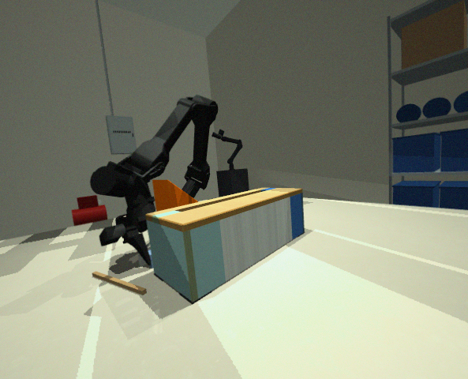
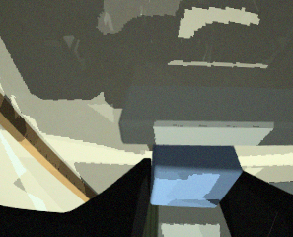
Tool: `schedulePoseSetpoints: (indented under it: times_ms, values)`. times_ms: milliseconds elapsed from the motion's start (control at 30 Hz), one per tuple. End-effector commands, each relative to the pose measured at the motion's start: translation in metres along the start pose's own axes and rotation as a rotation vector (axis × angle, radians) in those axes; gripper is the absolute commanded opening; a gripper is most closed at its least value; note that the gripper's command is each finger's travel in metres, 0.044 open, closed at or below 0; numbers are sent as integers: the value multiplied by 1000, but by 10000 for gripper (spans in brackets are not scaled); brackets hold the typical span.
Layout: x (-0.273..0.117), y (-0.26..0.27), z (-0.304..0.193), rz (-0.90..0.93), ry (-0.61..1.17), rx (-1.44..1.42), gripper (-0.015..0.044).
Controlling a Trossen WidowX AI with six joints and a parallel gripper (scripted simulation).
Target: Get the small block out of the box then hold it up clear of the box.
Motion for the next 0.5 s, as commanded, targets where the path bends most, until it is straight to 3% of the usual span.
schedulePoseSetpoints:
  times_ms: [0, 100, 467]
  values:
    - [0, 0, 0, -2, 1, 3, 81]
    - [-7, 0, -4, -1, 1, 3, 3]
    - [-57, -4, -25, 2, -1, 0, 0]
Point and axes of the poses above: the point midway between the two fingers, 35 mm back from their tips, its own x axis out along the fingers, its own y axis across the jaws, z = x × y, the point moved 6 cm from there along -x, back along the fingers, and after that the axes turned 11 degrees about x, right-handed, at the moved point
